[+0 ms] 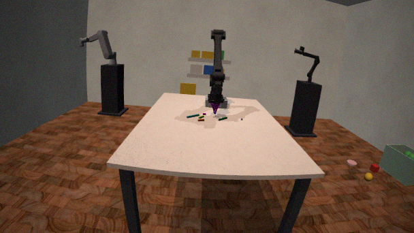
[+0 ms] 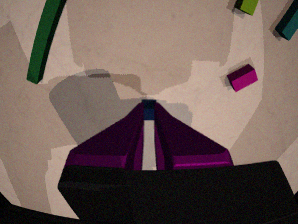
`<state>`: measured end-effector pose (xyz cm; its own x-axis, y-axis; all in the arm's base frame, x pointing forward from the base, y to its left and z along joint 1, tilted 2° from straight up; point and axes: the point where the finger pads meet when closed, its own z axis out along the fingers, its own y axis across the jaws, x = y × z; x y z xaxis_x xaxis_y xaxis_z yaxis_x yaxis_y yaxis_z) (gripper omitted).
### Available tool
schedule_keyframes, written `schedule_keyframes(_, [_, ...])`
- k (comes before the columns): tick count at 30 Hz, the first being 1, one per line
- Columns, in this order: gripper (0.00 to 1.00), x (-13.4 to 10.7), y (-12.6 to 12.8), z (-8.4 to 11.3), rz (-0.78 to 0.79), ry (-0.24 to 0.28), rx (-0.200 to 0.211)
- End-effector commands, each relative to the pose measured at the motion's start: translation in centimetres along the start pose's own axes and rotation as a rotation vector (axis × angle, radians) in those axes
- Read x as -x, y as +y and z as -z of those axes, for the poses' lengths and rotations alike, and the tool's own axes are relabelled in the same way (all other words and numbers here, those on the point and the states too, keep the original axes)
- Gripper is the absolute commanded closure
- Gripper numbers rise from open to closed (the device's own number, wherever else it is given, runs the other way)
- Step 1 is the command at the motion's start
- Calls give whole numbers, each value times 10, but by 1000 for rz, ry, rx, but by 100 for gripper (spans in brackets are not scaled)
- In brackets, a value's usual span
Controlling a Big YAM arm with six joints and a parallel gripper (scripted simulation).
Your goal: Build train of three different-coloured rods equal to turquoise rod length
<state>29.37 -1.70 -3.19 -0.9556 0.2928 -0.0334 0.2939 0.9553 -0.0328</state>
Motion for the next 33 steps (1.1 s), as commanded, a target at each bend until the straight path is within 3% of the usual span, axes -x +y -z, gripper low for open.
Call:
schedule_keyframes(1, [96, -2, -4, -5, -1, 12, -5])
schedule_keyframes(33, [96, -1, -4, -16, -2, 10, -5])
